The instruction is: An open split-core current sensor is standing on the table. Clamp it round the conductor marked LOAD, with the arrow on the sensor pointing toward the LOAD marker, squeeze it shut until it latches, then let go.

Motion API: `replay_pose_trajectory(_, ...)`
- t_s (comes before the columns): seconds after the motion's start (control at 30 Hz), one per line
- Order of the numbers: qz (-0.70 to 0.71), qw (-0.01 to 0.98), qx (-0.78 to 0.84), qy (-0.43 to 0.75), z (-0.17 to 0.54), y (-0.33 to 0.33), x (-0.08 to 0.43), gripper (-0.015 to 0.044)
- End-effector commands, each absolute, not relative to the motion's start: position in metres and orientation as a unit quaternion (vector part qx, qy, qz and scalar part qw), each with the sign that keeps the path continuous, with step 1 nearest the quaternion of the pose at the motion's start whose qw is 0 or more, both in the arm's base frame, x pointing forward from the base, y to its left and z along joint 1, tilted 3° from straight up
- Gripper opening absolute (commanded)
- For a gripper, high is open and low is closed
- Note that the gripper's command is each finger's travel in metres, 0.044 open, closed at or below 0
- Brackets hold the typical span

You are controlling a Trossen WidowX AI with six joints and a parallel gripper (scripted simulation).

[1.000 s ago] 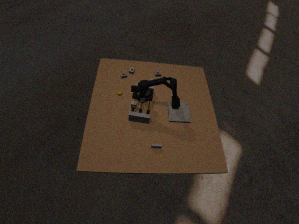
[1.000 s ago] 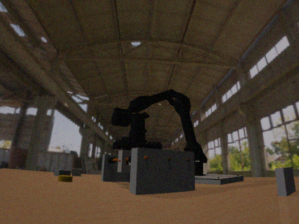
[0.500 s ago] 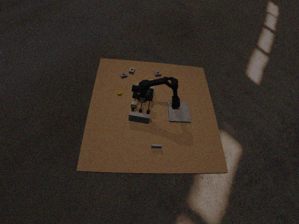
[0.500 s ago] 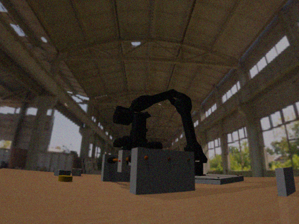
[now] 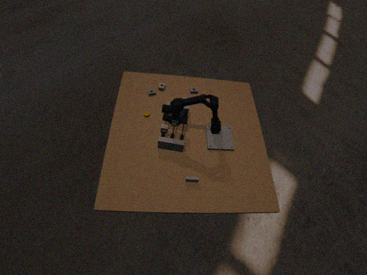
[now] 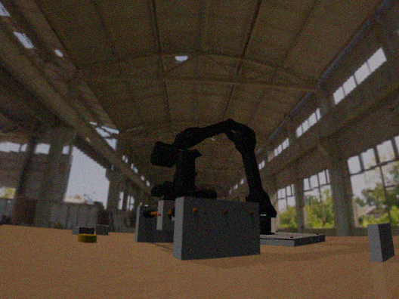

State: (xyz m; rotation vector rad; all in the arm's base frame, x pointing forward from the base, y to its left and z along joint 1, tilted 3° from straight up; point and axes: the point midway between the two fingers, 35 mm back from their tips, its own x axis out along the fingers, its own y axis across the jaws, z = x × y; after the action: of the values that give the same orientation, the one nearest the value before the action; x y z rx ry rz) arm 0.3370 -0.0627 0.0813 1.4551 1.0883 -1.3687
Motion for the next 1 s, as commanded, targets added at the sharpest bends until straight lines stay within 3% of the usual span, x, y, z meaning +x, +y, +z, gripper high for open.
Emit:
replay_pose_trajectory(0.0,-0.546,0.420,0.580,0.435,0.0815,-0.0627,0.3370,0.0289)
replay_pose_trajectory(0.2,-0.548,0.418,0.579,0.436,0.0827,-0.0632,0.3370,0.0440)
replay_pose_trajectory(0.57,-0.547,0.419,0.580,0.435,0.0817,-0.0627,0.3365,0.0151)
replay_pose_trajectory(0.97,-0.547,0.419,0.580,0.435,0.0817,-0.0627,0.3365,0.0071)
